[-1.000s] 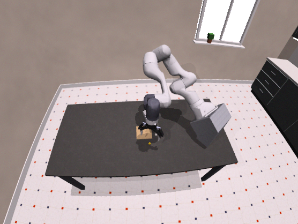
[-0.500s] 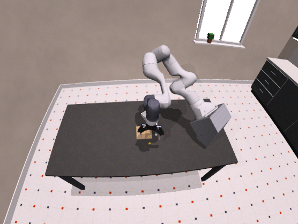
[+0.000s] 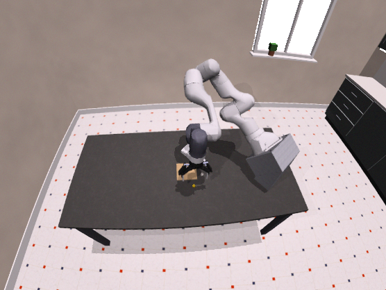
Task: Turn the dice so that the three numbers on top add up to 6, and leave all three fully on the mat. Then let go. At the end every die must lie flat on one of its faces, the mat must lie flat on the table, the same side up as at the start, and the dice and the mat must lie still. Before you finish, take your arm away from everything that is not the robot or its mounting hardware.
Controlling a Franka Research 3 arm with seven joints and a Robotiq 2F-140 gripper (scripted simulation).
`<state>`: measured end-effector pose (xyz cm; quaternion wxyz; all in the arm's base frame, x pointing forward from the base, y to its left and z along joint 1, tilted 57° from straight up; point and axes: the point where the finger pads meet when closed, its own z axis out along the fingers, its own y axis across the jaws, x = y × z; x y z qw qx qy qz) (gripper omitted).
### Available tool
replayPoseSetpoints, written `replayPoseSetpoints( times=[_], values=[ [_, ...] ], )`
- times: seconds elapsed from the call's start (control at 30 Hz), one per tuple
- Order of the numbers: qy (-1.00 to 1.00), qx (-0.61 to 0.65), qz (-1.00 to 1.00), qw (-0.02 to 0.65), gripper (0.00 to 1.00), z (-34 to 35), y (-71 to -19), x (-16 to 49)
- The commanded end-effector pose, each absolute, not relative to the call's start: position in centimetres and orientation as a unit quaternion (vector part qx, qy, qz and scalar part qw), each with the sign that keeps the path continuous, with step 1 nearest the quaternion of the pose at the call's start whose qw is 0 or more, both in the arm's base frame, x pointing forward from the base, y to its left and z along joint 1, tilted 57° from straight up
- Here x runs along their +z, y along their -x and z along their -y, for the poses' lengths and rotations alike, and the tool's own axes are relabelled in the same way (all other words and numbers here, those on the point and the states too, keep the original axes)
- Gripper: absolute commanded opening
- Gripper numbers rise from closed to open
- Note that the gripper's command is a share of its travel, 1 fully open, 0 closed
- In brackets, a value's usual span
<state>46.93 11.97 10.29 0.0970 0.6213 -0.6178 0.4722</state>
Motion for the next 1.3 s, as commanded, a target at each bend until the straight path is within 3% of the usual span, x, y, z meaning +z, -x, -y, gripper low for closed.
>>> replayPoseSetpoints(
  times=[0.0, 1.1, 1.13, 1.27],
  values=[
    [-0.672, 0.459, 0.564, 0.140, 1.00, -11.84, -47.01, 10.05],
    [-0.790, 0.410, 0.383, 0.247, 1.00, -11.01, -47.41, 9.14],
    [-0.790, 0.410, 0.383, 0.247, 0.19, -11.01, -47.41, 9.14],
    [-0.790, 0.410, 0.383, 0.247, 0.19, -11.01, -47.41, 9.14]
  ],
)
